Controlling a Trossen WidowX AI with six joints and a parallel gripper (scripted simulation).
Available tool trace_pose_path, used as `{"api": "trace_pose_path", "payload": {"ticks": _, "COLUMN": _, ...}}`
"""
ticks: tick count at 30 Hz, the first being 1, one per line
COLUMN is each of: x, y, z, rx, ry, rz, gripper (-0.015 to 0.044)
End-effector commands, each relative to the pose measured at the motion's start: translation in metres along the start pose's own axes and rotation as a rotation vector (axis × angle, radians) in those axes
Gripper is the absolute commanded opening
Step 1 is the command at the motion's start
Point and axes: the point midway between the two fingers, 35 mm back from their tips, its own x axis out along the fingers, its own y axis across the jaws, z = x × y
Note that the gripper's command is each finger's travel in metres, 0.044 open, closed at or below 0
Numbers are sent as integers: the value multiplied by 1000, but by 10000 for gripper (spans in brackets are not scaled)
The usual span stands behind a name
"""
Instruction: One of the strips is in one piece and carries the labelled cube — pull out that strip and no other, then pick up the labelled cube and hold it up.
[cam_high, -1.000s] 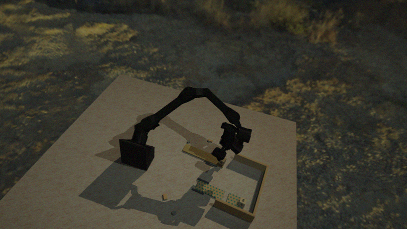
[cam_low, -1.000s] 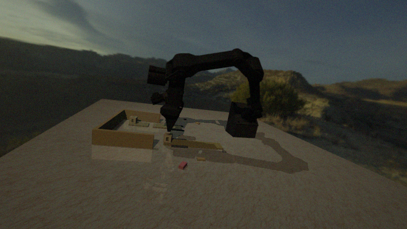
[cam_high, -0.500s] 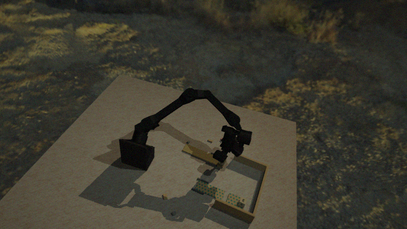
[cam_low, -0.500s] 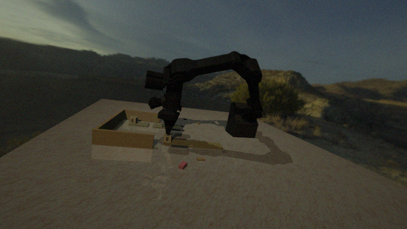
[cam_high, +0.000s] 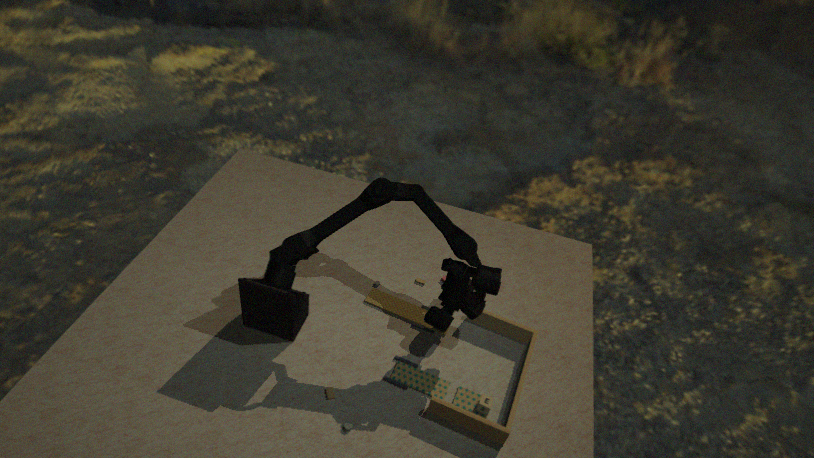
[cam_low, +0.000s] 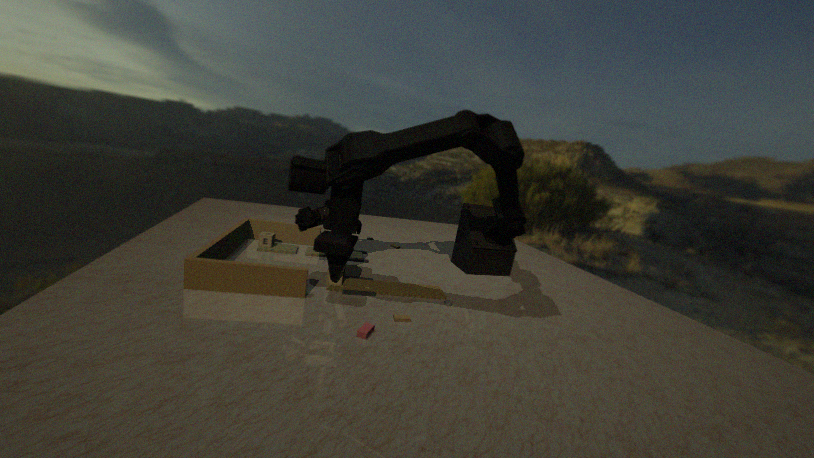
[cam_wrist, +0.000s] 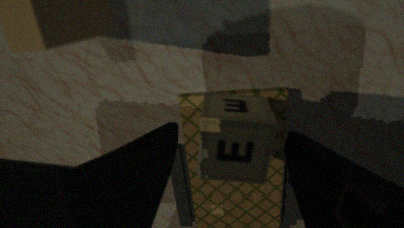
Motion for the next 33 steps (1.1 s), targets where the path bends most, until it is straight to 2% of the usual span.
{"api": "trace_pose_path", "payload": {"ticks": 1, "x": 6, "y": -1, "z": 0, "rx": 7, "ry": 0, "rz": 2, "gripper": 250}}
{"api": "trace_pose_path", "payload": {"ticks": 6, "x": 11, "y": -1, "z": 0, "rx": 7, "ry": 0, "rz": 2, "gripper": 250}}
{"api": "trace_pose_path", "payload": {"ticks": 10, "x": 9, "y": 0, "z": -1, "rx": 0, "ry": 1, "rz": 1, "gripper": 145}}
{"api": "trace_pose_path", "payload": {"ticks": 16, "x": 9, "y": 0, "z": -1, "rx": 0, "ry": 1, "rz": 1, "gripper": 105}}
{"api": "trace_pose_path", "payload": {"ticks": 20, "x": 7, "y": -1, "z": -2, "rx": 0, "ry": 1, "rz": 1, "gripper": 0}}
{"api": "trace_pose_path", "payload": {"ticks": 33, "x": -28, "y": -27, "z": -43, "rx": 8, "ry": 1, "rz": -2, "gripper": 0}}
